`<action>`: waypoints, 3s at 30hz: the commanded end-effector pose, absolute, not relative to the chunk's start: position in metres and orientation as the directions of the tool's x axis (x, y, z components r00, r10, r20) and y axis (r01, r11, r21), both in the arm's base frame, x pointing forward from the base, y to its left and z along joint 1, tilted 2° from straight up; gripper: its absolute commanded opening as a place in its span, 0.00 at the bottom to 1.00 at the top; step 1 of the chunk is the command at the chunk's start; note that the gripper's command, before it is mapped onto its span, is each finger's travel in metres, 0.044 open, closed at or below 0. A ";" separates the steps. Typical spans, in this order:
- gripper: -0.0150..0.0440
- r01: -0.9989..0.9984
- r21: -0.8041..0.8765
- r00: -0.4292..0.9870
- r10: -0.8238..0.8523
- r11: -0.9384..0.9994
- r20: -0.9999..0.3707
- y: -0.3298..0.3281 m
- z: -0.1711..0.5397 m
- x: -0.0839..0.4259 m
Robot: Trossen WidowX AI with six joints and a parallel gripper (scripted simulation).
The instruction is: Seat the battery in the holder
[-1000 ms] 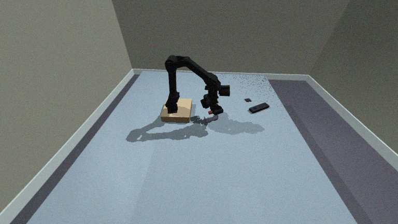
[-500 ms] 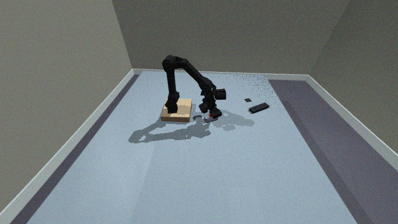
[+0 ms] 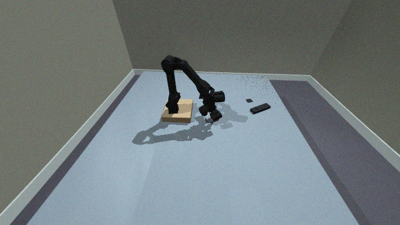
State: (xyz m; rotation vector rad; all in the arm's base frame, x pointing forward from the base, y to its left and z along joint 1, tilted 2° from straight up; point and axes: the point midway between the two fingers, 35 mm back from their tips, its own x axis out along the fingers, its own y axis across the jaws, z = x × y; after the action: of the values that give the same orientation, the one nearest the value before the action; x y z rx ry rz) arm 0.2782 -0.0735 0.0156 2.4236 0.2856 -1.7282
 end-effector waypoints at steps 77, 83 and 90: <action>0.38 0.236 -0.007 0.305 0.081 -0.972 -0.949 -0.079 -0.003 0.255; 0.38 0.235 -0.011 0.266 0.075 -0.972 -0.961 -0.078 -0.004 0.256; 0.38 0.234 -0.015 0.221 0.068 -0.972 -0.973 -0.078 -0.005 0.258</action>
State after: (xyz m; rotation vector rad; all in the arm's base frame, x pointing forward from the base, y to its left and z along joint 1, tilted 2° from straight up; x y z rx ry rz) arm 0.2607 -0.0778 -0.0014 2.3798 0.2994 -1.8056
